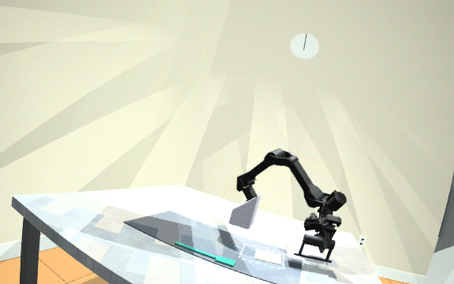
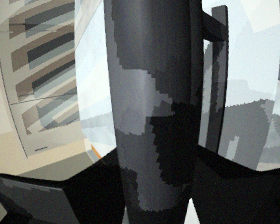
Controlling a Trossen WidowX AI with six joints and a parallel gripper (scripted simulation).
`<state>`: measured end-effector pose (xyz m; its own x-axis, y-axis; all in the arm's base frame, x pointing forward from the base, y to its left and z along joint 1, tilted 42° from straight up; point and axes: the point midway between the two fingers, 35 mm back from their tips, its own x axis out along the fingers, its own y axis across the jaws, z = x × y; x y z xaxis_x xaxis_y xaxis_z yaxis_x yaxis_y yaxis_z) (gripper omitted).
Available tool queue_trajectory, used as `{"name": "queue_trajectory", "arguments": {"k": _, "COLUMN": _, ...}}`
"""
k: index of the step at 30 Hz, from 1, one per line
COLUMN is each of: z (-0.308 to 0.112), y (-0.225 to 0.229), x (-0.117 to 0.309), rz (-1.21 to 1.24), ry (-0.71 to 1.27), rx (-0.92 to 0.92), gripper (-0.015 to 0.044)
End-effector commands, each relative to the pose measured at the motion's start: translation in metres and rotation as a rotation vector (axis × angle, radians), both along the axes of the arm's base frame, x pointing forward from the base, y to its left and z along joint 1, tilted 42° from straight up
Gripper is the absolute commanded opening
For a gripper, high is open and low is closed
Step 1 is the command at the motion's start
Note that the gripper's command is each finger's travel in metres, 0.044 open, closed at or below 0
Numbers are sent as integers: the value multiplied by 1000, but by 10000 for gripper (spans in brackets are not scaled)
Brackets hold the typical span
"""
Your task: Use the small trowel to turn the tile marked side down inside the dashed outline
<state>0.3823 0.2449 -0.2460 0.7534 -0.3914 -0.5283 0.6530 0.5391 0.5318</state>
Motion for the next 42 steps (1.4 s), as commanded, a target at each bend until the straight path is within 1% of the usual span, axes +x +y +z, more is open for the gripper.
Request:
{"name": "queue_trajectory", "arguments": {"k": 1, "z": 27, "y": -8, "x": 21, "rz": -13, "ry": 16, "rx": 17, "gripper": 0}}
{"name": "queue_trajectory", "arguments": {"k": 12, "z": 85, "y": -60, "x": 61, "rz": -29, "ry": 113, "rx": 35, "gripper": 0}}
{"name": "queue_trajectory", "arguments": {"k": 22, "z": 139, "y": -119, "x": 83, "rz": -34, "ry": 170, "rx": 67, "gripper": 0}}
{"name": "queue_trajectory", "arguments": {"k": 32, "z": 190, "y": -182, "x": 87, "rz": -26, "ry": 200, "rx": 98, "gripper": 0}}
{"name": "queue_trajectory", "arguments": {"k": 42, "z": 236, "y": -243, "x": 73, "rz": -11, "ry": 208, "rx": 122, "gripper": 0}}
